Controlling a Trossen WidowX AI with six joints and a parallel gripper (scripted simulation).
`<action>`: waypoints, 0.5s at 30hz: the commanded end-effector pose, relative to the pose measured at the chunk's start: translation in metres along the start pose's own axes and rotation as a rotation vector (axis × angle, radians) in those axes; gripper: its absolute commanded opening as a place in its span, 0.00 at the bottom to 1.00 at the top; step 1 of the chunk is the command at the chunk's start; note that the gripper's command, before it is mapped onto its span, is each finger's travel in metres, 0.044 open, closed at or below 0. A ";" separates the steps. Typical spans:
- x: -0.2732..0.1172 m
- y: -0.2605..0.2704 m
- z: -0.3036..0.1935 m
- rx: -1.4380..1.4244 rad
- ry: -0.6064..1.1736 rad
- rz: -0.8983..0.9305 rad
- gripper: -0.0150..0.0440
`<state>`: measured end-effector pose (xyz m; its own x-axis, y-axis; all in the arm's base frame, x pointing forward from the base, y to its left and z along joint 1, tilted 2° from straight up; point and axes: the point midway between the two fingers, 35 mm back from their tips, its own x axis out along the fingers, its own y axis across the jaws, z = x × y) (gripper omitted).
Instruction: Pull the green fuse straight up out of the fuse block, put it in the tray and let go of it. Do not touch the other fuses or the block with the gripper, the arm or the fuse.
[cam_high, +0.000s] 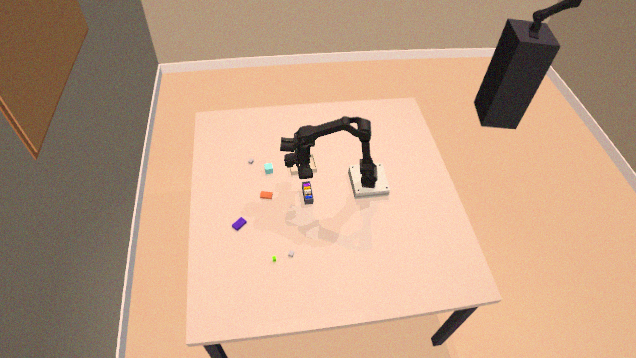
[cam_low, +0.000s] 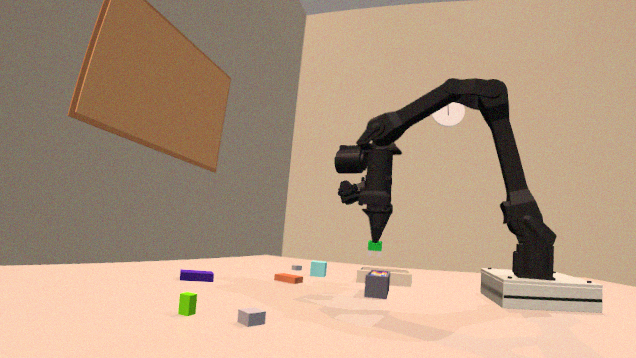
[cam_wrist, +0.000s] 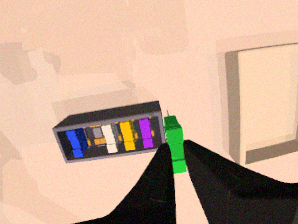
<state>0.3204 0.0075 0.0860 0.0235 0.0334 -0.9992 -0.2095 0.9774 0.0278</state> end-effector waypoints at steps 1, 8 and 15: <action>0.003 -0.026 0.000 0.001 0.012 -0.004 0.25; 0.003 -0.067 -0.003 0.001 0.013 -0.008 0.25; 0.003 -0.109 -0.012 0.001 0.014 -0.011 0.25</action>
<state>0.3325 -0.0798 0.0841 0.0252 0.0218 -0.9994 -0.2094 0.9777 0.0160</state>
